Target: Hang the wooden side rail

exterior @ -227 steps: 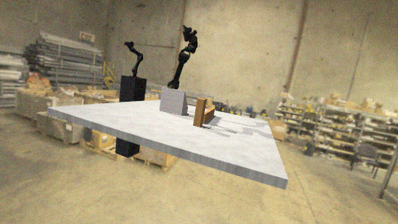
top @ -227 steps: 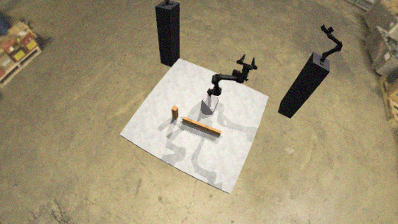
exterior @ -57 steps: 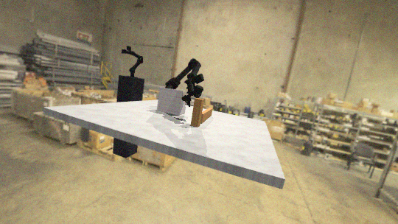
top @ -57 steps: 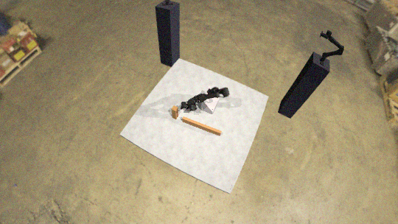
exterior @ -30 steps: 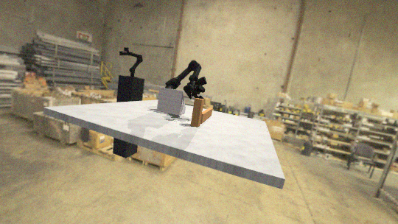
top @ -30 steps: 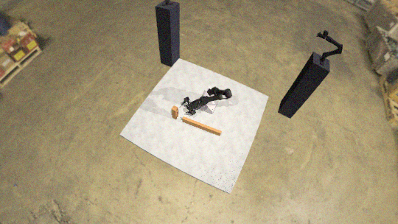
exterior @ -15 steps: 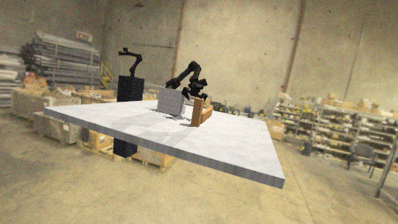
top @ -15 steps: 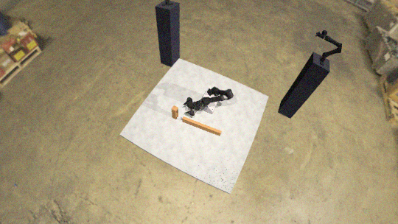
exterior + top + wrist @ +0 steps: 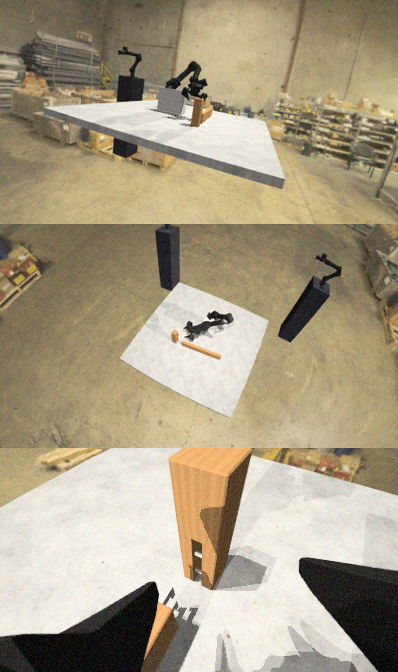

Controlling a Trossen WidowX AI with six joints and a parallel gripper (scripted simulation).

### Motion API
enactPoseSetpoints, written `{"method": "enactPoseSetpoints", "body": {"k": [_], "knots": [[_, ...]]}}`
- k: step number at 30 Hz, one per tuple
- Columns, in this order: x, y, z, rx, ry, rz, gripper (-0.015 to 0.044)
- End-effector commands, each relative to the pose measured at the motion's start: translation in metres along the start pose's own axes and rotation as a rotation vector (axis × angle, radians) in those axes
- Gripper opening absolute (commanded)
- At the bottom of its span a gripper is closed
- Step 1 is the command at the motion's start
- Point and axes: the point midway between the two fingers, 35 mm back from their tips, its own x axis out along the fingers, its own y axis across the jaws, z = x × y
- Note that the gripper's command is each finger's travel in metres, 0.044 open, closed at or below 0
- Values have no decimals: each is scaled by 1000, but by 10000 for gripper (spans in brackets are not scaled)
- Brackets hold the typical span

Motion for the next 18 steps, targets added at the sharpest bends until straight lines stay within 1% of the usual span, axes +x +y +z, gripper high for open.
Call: {"method": "enactPoseSetpoints", "body": {"k": [1, 4, 10, 14, 18], "knots": [[0, 0, 0, 2, -3, 0, 440], [1, 2, -1, -57, 18, -1, 440], [11, 17, -5, -564, 204, 49, 440], [12, 27, -8, -895, 316, 144, 440], [9, 38, -10, -1209, 401, 286, 440]]}}
